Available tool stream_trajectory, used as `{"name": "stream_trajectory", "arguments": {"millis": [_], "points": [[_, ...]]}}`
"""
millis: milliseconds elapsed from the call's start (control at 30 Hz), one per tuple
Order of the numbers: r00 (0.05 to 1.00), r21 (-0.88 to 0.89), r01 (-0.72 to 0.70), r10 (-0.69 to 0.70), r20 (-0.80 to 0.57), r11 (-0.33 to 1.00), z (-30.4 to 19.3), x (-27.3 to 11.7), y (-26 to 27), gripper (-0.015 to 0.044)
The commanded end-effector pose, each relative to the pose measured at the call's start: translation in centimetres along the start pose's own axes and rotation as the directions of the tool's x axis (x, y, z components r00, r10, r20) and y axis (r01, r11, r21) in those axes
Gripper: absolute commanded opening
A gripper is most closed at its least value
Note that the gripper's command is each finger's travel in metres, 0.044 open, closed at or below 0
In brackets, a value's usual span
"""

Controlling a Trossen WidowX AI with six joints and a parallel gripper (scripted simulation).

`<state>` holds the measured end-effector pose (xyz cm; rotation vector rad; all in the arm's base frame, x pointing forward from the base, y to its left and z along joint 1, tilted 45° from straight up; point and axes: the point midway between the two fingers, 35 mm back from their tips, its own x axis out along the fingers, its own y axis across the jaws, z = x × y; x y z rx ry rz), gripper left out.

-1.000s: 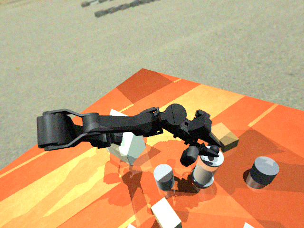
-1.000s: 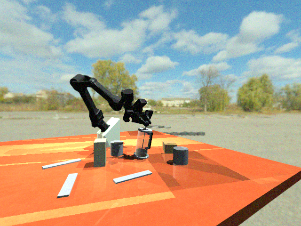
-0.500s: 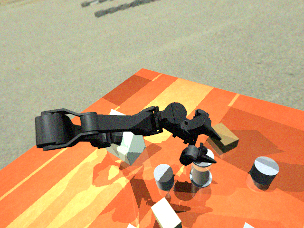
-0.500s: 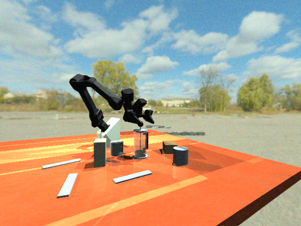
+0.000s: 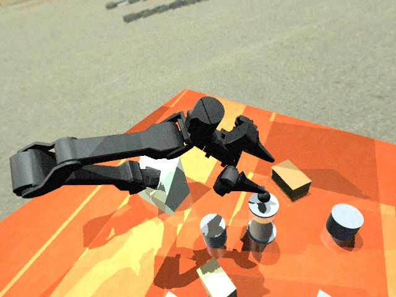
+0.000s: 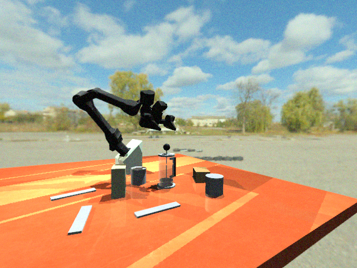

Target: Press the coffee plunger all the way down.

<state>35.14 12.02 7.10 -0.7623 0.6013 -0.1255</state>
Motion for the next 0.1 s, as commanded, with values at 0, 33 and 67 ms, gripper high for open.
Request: {"name": "stream_trajectory", "arguments": {"millis": [0, 33, 67], "points": [[1.000, 0.005, 0.007, -0.007, -0.002, 1.000, 0.12, -0.35, -0.18, 0.0440], [1.000, 0.005, 0.007, -0.007, -0.002, 1.000, 0.12, -0.35, -0.18, 0.0440], [1.000, 0.005, 0.007, -0.007, -0.002, 1.000, 0.12, -0.35, -0.18, 0.0440]]}}
